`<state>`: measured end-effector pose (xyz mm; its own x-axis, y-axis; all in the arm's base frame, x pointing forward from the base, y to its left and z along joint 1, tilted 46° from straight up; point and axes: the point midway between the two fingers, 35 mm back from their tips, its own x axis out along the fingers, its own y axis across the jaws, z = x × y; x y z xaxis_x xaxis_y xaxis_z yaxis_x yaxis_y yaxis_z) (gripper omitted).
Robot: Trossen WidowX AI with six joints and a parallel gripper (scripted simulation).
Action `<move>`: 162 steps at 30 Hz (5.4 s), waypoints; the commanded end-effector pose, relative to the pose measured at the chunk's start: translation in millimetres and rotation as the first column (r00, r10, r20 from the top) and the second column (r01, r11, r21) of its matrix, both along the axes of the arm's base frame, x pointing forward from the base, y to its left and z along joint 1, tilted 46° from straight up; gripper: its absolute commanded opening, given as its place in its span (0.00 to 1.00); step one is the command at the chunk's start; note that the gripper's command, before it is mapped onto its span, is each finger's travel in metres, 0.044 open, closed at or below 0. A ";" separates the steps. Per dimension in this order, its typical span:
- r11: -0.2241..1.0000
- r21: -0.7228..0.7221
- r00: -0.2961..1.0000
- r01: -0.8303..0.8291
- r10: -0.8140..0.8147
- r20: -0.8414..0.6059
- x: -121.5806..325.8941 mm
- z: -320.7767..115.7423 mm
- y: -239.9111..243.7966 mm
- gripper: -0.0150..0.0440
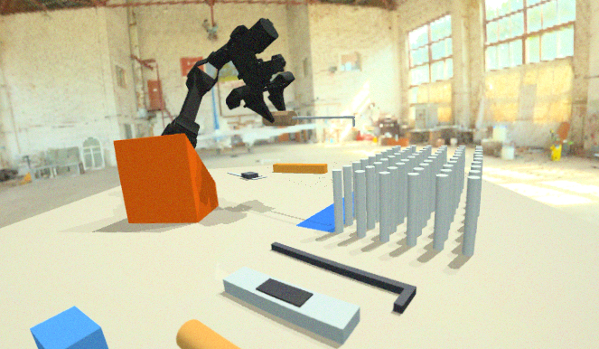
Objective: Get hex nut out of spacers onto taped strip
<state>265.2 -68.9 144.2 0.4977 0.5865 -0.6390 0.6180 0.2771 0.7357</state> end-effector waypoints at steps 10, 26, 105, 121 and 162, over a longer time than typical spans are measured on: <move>0.996 -0.032 0.988 -0.082 0.085 0.132 -8.5 13.3 21.5 0.25; 0.993 -0.063 0.989 -0.096 0.102 0.103 7.7 -39.6 61.9 0.25; 0.996 -0.032 0.987 -0.078 0.081 0.137 21.7 -101.2 127.6 0.25; 0.996 -0.032 0.987 -0.078 0.082 0.138 28.2 -103.5 124.8 0.25; 0.996 -0.034 0.987 -0.077 0.081 0.139 45.7 -110.3 116.7 0.25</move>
<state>304.5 50.5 32.1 0.5274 0.6132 -0.5881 0.4968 0.3390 0.7989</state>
